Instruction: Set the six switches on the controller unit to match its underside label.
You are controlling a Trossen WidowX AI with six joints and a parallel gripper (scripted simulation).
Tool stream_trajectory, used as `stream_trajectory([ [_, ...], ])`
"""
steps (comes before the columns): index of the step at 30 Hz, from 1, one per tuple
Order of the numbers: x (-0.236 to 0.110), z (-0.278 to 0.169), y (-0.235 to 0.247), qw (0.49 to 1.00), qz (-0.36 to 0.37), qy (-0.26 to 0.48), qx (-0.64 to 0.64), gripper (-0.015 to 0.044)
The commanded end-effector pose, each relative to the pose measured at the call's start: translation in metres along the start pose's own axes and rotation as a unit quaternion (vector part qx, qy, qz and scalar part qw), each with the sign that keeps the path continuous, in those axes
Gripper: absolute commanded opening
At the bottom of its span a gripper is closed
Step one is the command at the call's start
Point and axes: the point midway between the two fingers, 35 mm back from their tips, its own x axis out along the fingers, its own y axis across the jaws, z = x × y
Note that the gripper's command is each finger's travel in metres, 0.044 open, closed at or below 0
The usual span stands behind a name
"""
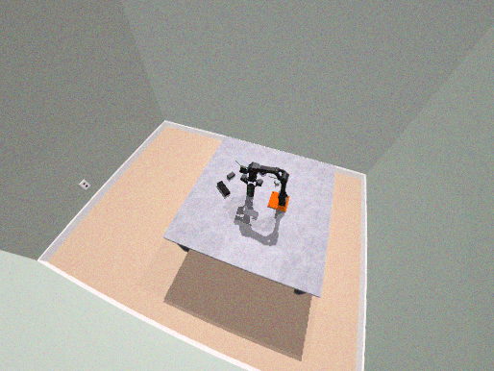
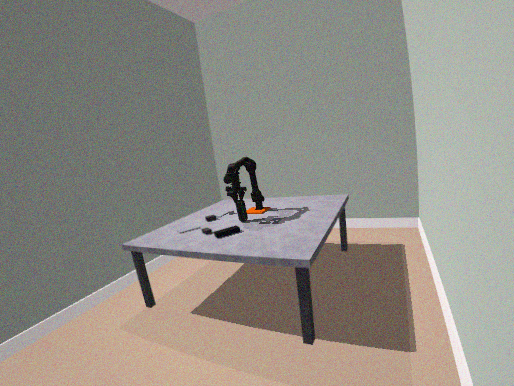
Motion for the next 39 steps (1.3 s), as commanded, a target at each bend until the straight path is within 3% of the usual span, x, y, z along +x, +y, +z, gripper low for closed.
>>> stream_trajectory([
  [1,0.002,0.004,-0.001,1.000,-0.002,-0.004,-0.003,0.0338],
  [39,0.008,0.035,-0.001,1.000,-0.002,-0.005,-0.003,0.0337],
])
